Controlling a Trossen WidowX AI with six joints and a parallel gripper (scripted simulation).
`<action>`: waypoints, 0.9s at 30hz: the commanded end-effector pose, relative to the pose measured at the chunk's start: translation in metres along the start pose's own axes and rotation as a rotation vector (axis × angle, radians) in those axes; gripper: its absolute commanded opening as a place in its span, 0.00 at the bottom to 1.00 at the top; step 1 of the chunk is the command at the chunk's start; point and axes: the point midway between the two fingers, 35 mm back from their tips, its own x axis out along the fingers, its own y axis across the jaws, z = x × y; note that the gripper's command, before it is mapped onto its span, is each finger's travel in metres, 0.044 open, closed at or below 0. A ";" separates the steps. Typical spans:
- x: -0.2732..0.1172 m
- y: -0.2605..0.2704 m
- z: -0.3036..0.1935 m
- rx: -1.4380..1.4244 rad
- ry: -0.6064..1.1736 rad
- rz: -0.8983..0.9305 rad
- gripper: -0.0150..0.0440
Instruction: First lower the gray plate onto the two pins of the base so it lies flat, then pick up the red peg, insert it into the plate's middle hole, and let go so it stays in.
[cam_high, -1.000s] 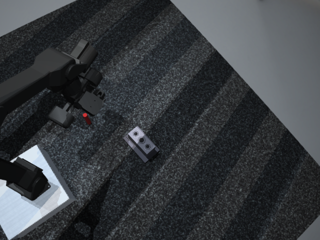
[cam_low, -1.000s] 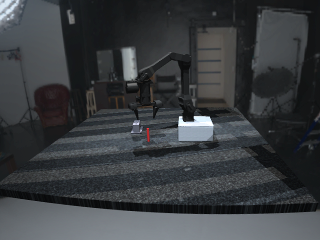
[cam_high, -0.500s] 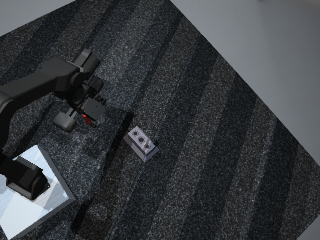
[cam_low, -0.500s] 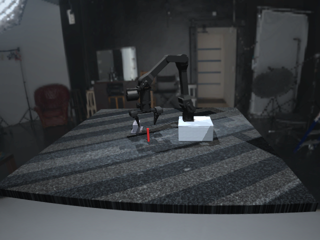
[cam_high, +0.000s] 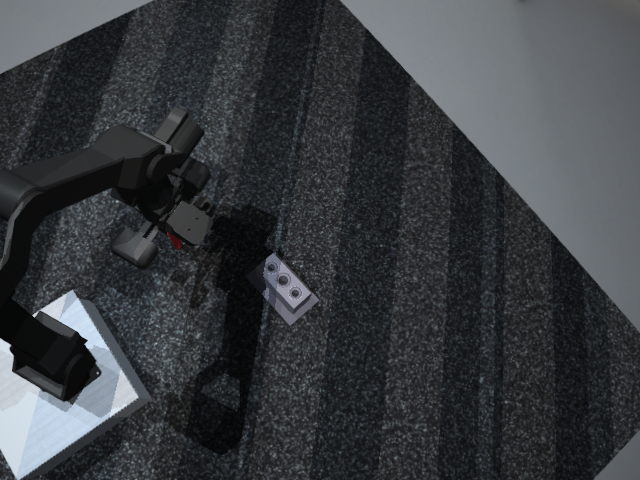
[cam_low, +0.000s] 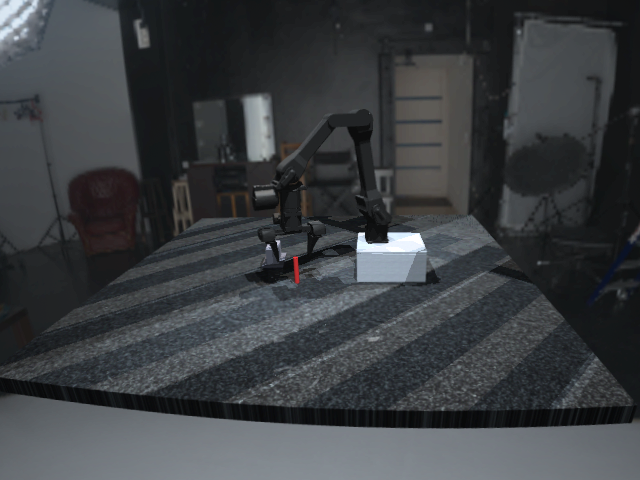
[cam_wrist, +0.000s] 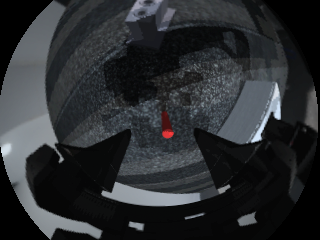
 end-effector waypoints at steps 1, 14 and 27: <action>0.009 -0.004 0.000 -0.003 0.000 -0.013 1.00; 0.030 -0.006 0.000 -0.003 0.000 -0.014 1.00; 0.034 -0.006 0.000 -0.003 0.000 -0.014 0.60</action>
